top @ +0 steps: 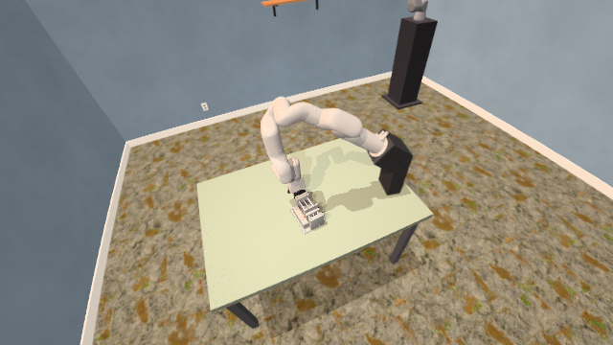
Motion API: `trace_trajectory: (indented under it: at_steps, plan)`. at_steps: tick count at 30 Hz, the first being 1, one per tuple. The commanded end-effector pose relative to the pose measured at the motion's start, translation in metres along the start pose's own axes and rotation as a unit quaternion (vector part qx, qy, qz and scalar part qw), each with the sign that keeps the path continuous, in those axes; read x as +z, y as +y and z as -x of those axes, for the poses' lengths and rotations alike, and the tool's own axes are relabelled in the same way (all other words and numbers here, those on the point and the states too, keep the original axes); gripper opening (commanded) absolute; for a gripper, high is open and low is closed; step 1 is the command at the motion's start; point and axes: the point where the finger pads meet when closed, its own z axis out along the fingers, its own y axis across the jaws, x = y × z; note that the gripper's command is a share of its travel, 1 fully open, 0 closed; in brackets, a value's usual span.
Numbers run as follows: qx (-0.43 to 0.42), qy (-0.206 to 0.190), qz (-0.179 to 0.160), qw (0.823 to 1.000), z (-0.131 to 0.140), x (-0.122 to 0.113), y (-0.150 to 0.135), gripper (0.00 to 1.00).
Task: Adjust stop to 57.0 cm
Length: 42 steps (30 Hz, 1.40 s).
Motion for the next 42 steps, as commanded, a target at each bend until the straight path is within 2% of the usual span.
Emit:
trace_trajectory:
  at_steps: [1,24,42]
  plan:
    - [0.001,-0.003,0.001,1.000,0.000,-0.007,-0.017,0.06]
    - [0.001,-0.003,0.001,1.000,0.000,-0.029,-0.026,0.06]
    - [0.001,-0.003,0.001,1.000,-0.001,-0.048,-0.018,0.06]
